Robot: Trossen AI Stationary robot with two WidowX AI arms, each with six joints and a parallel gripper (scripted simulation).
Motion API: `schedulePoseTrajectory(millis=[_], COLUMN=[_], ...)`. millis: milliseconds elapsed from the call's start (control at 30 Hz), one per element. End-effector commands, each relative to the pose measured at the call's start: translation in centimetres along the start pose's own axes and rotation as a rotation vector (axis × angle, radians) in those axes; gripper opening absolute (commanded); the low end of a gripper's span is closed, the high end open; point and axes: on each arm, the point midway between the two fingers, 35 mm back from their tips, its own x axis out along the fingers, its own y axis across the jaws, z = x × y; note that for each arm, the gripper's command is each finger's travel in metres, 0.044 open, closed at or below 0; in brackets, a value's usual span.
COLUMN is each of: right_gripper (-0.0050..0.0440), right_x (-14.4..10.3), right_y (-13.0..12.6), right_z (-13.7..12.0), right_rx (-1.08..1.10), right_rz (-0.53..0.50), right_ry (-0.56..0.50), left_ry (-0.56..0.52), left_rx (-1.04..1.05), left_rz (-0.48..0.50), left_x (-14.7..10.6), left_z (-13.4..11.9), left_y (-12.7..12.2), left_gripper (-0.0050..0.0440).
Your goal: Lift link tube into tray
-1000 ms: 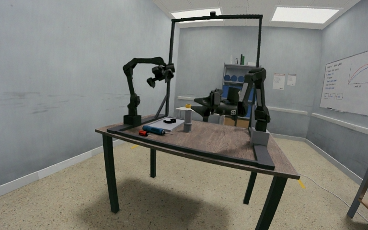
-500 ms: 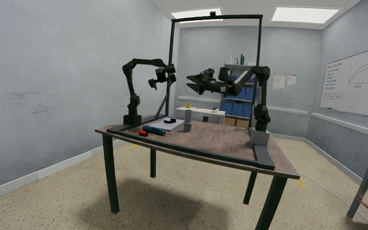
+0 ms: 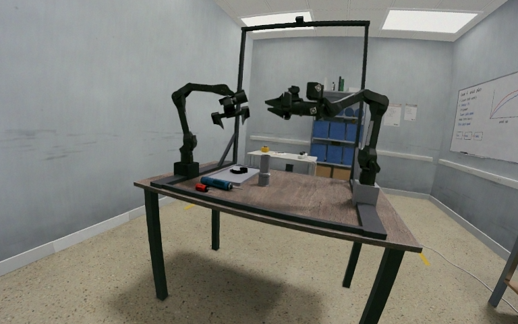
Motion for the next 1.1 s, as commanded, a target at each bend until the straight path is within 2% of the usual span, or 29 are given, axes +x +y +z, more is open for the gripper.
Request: schedulePoseTrajectory(millis=[0,167,367,433,467,567,733,933,1000,1067], right_gripper=[0.0440,0.0440,0.0440,0.0440,0.0440,0.0440,0.0440,0.0440,0.0440,0.0440], right_x=[-0.1,0.2,0.4,0.4,0.3,0.9,0.9,1.3,1.3,1.5], right_y=[0.5,1.1,1.7,1.7,1.9,2.5,4.5,5.5,5.5,6.2], right_z=[-0.4,-0.9,-1.5,-1.5,-1.5,-2.4,-3.2,-4.1,-4.1,-4.7], right_rx=[-0.044,-0.114,-0.180,-0.180,-0.194,-0.293,-0.436,-0.538,-0.538,-0.608], right_rz=[0.036,0.065,0.092,0.092,0.105,0.134,0.219,0.267,0.267,0.297], right_ry=[0.025,0.055,0.084,0.084,0.091,0.135,0.195,0.237,0.237,0.267], left_ry=[0.007,0.026,0.102,0.102,0.152,0.146,0.160,0.264,0.264,0.332], left_rx=[-0.033,-0.074,-0.109,-0.109,-0.118,-0.139,-0.167,-0.171,-0.171,-0.167], left_rz=[-0.026,-0.067,-0.108,-0.108,-0.123,-0.149,-0.188,-0.219,-0.219,-0.235], left_x=[-1.1,-3.0,-5.1,-5.1,-5.7,-8.0,-11.8,-14.5,-14.5,-16.1], left_z=[3.5,6.2,6.8,6.8,6.2,8.3,10.4,9.2,9.2,8.3], left_y=[-2.1,-5.0,-7.2,-7.2,-7.9,-9.4,-11.2,-12.3,-12.3,-12.7], left_gripper=[0.0440,0.0440,0.0440,0.0440,0.0440,0.0440,0.0440,0.0440,0.0440,0.0440])
